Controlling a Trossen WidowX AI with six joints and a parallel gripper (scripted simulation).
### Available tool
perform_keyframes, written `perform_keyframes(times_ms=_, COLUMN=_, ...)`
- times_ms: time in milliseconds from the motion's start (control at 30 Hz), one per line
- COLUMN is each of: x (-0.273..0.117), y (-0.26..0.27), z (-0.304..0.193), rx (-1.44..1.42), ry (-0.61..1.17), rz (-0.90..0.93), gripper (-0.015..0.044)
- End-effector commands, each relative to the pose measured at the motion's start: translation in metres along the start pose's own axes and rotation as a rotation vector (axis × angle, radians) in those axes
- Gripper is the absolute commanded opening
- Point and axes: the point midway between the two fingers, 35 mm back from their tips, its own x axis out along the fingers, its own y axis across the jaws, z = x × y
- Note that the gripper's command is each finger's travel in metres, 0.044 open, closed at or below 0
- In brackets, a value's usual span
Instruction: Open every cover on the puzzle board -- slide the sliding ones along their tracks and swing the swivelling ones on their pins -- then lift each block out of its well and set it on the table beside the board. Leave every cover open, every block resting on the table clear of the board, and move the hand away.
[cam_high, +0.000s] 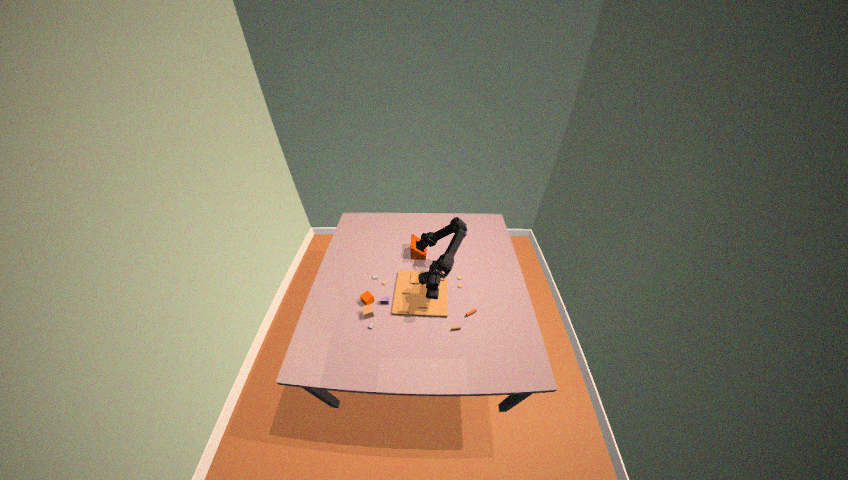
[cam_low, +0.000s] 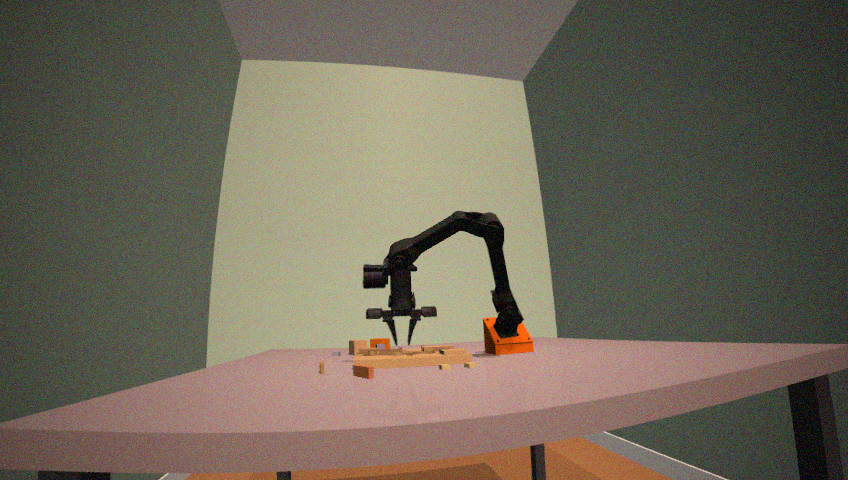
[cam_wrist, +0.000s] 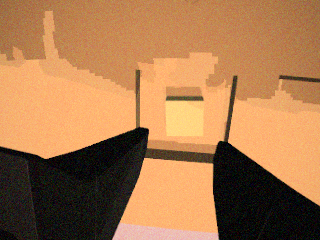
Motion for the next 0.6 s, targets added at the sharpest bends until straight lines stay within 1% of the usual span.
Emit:
perform_keyframes(times_ms=0, x=0.0003, y=0.0002, z=0.0, rx=0.073, ry=0.002, rz=0.0, gripper=0.0144)
perform_keyframes(times_ms=567, x=0.0005, y=0.0001, z=0.0, rx=0.326, ry=0.002, rz=0.0, gripper=0.0144)
